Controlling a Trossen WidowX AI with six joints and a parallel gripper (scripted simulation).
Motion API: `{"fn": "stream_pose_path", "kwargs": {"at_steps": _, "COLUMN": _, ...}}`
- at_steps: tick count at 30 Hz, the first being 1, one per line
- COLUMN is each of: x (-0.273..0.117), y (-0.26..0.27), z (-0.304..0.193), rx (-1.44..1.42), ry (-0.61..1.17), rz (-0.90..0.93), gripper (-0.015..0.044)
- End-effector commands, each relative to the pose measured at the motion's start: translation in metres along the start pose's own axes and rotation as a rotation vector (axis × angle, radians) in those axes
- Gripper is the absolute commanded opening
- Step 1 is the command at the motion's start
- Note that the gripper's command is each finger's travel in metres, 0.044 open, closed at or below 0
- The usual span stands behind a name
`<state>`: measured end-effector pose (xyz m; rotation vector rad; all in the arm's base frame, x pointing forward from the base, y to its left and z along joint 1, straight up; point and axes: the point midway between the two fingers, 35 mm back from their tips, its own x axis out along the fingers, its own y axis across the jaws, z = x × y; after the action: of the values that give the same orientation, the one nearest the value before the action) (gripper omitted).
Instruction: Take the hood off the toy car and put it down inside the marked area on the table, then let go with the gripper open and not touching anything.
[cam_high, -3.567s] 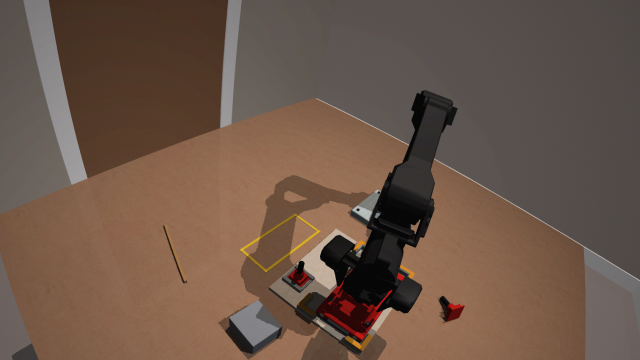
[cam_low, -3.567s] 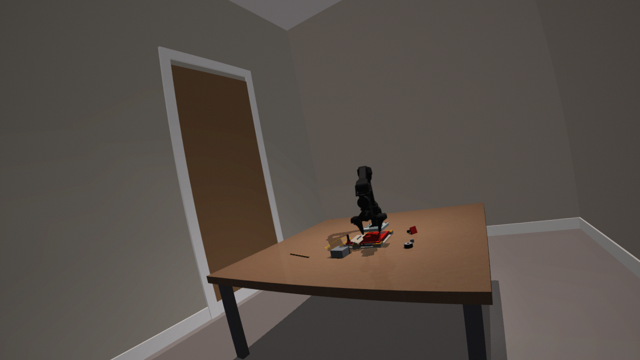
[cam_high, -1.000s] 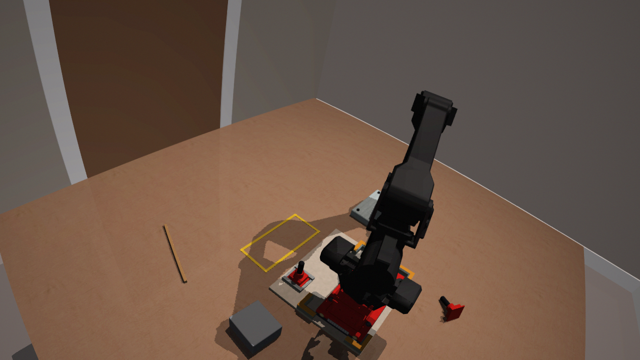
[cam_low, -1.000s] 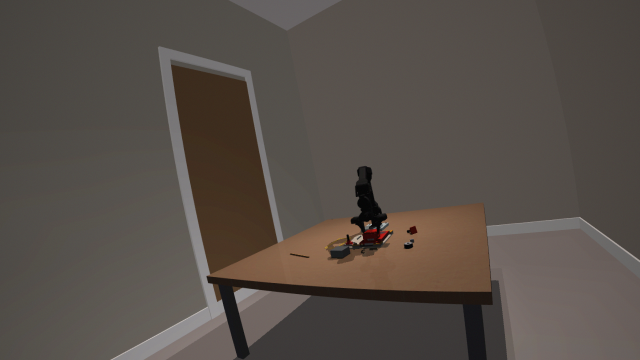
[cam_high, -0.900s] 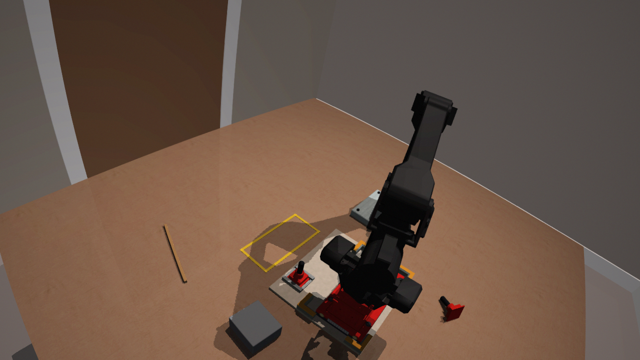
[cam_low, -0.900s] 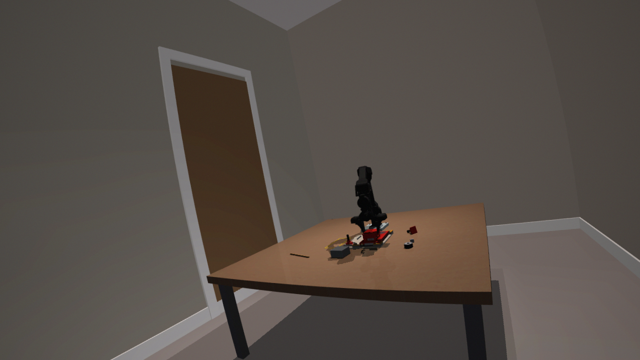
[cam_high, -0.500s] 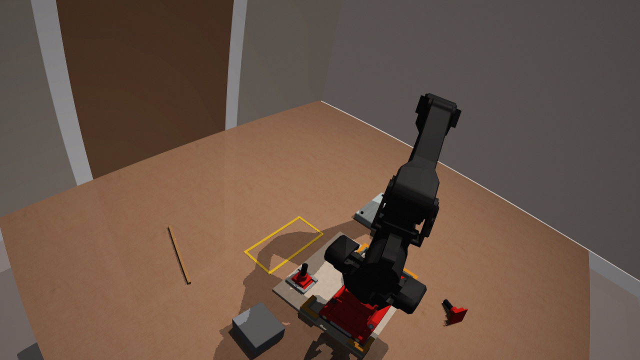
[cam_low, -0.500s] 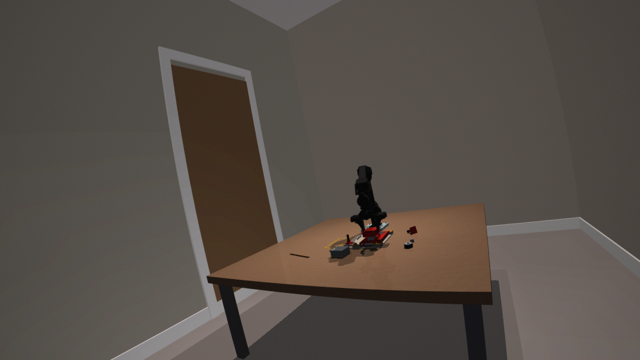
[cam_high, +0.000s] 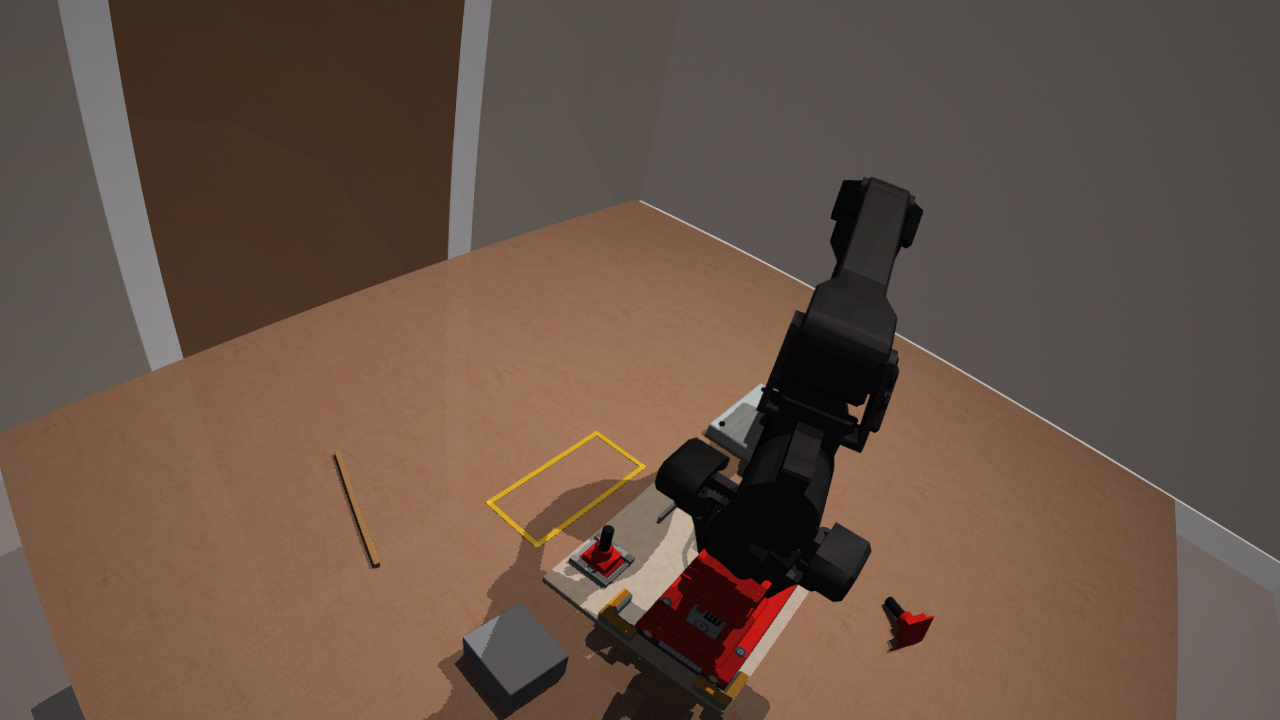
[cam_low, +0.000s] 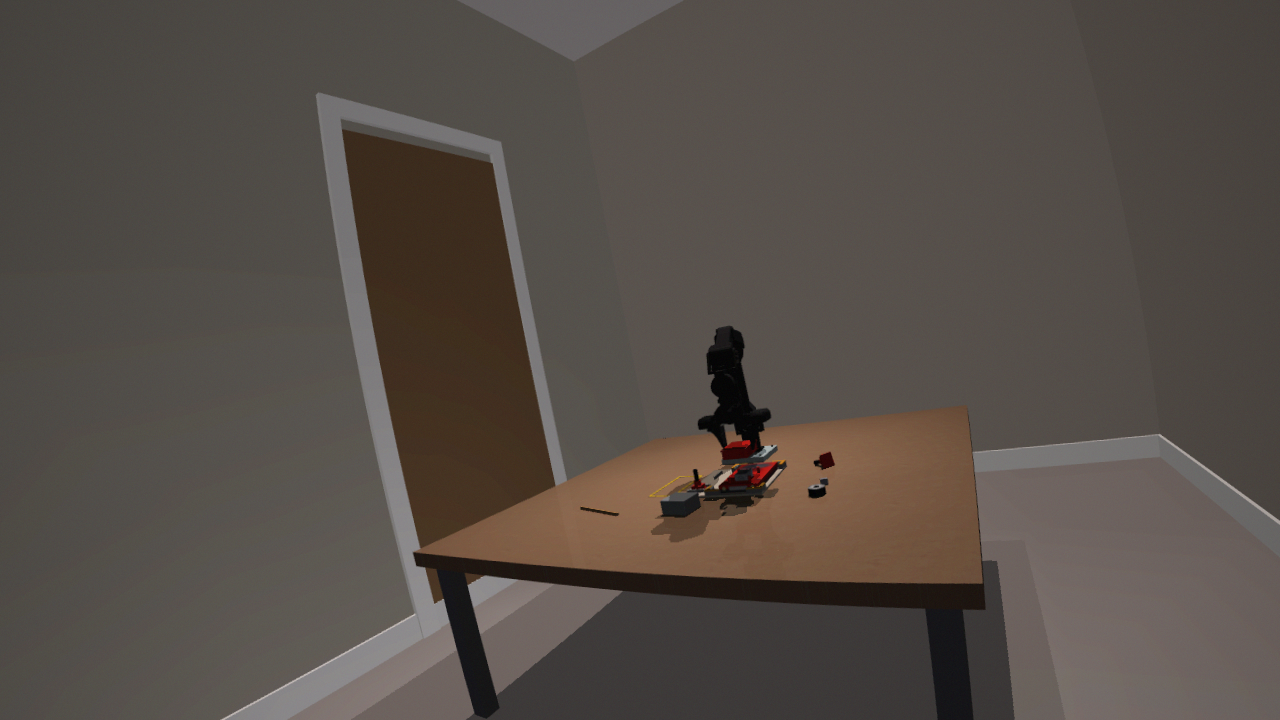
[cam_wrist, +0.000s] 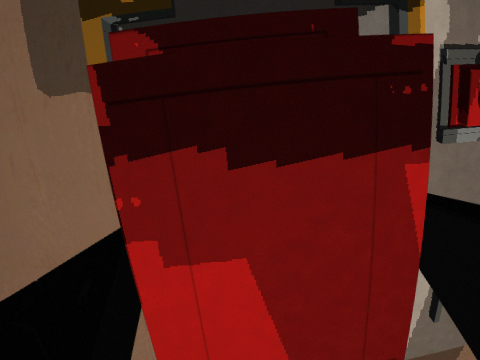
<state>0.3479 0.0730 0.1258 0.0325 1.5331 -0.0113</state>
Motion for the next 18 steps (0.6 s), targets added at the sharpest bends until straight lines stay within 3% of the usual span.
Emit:
{"fn": "stream_pose_path", "kwargs": {"at_steps": 1, "x": 0.000, "y": -0.001, "z": 0.000, "rx": 0.000, "ry": 0.000, "rz": 0.000, "gripper": 0.0000}}
{"fn": "stream_pose_path", "kwargs": {"at_steps": 18, "x": -0.003, "y": -0.076, "z": 0.003, "rx": -0.001, "ry": -0.001, "rz": -0.008, "gripper": 0.0000}}
